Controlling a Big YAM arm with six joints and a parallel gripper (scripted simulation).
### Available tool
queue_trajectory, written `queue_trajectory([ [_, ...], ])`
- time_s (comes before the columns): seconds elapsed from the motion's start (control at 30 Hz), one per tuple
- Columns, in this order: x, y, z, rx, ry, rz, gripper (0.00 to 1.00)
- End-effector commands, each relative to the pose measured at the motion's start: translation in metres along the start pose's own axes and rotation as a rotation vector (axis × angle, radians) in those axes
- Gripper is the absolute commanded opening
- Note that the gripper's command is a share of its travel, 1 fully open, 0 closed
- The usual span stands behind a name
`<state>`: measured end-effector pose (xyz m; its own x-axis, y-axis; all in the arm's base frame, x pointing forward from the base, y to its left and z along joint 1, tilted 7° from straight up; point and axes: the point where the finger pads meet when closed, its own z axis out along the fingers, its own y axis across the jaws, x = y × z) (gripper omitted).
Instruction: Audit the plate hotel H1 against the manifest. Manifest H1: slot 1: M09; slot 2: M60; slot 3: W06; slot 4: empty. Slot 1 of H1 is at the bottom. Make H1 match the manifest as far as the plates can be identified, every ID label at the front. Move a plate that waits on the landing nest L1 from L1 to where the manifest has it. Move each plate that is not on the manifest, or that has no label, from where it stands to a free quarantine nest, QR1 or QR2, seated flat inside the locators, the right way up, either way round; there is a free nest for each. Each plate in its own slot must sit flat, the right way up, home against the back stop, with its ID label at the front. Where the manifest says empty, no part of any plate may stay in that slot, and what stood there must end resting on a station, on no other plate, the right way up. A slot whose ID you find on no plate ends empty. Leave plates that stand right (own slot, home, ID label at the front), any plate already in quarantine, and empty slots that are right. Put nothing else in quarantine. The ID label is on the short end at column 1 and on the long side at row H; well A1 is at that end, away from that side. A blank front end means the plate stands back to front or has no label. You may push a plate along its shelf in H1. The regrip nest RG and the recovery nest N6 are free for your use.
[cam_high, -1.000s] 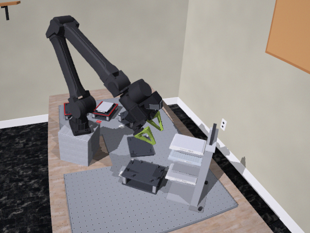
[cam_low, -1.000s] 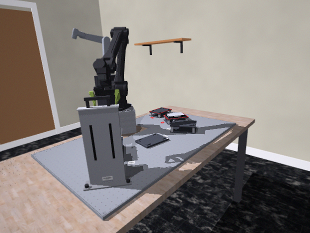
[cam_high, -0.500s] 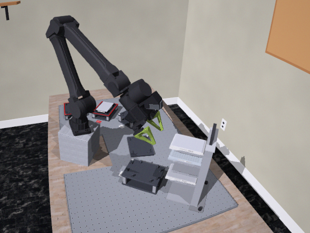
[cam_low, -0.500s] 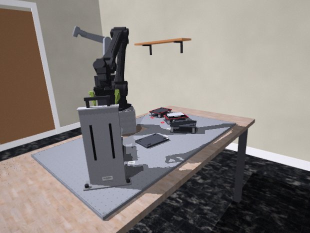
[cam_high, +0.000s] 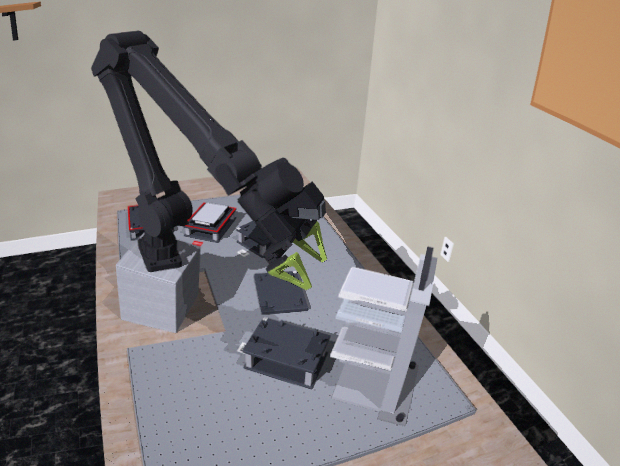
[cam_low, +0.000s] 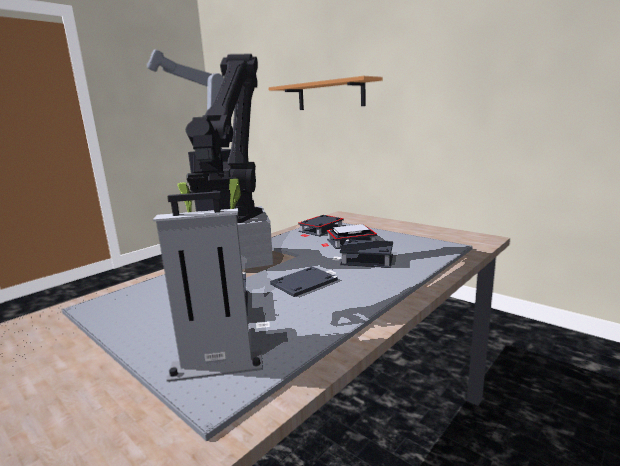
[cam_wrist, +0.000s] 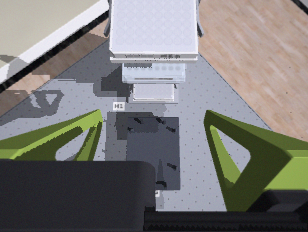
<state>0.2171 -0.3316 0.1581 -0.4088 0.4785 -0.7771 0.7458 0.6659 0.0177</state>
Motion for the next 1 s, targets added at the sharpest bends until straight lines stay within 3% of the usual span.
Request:
queue_trajectory([
  [0.0,-0.029,-0.002,-0.004,0.007,-0.059,-0.011,1.0],
  [0.13,-0.029,-0.002,-0.004,0.007,-0.059,-0.011,1.0],
  [0.17,-0.017,0.001,-0.001,0.001,-0.047,-0.01,1.0],
  [0.27,-0.013,-0.004,-0.01,0.013,-0.059,-0.012,1.0],
  [0.37,-0.001,-0.004,-0.013,0.009,-0.028,-0.009,1.0],
  [0.8,0.012,-0.003,-0.025,0.009,-0.027,-0.009,1.0],
  [0.87,0.019,-0.002,-0.018,0.002,-0.004,-0.002,1.0],
  [0.97,0.015,-0.001,-0.014,0.003,-0.032,-0.01,1.0],
])
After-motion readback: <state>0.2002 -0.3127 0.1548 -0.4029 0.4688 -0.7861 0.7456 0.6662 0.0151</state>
